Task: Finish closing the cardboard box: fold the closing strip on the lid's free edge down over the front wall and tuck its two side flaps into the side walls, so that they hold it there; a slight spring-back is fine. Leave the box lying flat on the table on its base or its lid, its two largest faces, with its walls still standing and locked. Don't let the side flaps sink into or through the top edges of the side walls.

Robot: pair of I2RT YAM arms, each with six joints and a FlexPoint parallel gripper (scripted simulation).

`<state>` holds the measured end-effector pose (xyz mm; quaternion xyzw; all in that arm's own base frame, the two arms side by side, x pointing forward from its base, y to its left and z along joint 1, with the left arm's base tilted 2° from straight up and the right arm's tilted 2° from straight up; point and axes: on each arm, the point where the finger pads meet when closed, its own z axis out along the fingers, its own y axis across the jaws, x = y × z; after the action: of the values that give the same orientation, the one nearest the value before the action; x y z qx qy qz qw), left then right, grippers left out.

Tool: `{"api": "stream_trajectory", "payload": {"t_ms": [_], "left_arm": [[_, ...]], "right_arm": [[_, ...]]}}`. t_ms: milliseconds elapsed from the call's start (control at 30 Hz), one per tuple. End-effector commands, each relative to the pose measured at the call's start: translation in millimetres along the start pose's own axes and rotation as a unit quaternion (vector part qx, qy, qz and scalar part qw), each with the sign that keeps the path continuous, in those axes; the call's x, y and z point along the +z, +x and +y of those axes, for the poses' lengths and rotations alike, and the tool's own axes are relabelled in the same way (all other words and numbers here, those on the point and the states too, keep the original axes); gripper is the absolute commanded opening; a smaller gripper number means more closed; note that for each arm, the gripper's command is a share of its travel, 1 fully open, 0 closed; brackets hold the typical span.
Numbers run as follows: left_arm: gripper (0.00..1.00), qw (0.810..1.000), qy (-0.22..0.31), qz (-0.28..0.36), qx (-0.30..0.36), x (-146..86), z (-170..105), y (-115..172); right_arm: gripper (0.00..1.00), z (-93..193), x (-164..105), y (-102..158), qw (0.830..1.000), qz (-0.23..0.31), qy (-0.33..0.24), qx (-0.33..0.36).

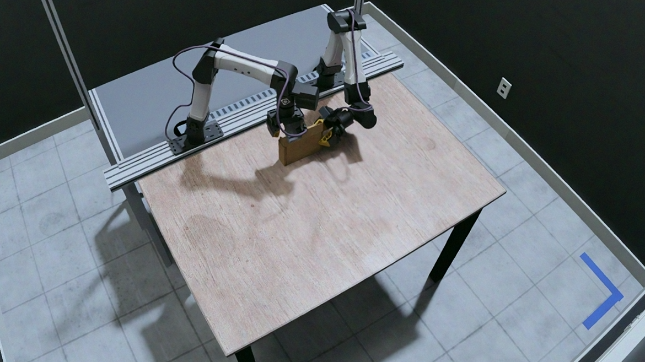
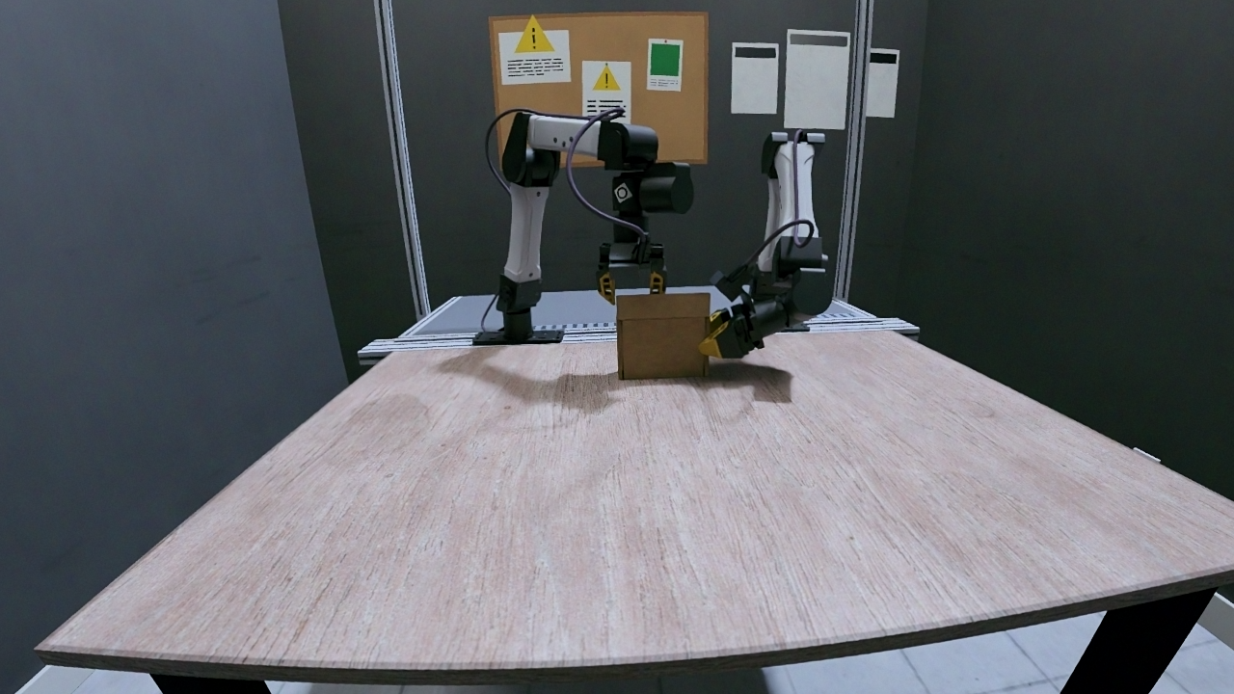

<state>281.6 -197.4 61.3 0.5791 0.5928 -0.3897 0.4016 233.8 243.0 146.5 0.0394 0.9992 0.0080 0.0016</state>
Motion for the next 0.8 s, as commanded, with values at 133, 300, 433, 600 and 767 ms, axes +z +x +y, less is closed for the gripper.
{"api": "stream_trajectory", "payload": {"t_ms": [133,300,433,600,767], "left_arm": [[0.45,1.0,0.0,-0.003,0.012,0.9,1.4,-4.3],[0.45,1.0,0.0,-0.003,0.012,0.9,1.4,-4.3],[0.45,1.0,0.0,-0.003,0.012,0.9,1.4,-4.3],[0.45,1.0,0.0,-0.003,0.012,0.9,1.4,-4.3],[0.45,1.0,0.0,-0.003,0.012,0.9,1.4,-4.3]], "right_arm": [[0.72,1.7,-5.9,-1.3,1.0,-0.008,-0.009,0.002],[0.82,1.7,-5.9,-1.3,1.0,-0.008,-0.009,0.002],[0.84,2.4,-24.6,-1.3,0.999,-0.021,-0.024,0.005],[0.84,2.7,-22.4,-2.3,1.0,-0.003,-0.001,0.005],[0.84,2.5,-31.8,-2.4,1.0,-0.002,0.0,0.005]]}}
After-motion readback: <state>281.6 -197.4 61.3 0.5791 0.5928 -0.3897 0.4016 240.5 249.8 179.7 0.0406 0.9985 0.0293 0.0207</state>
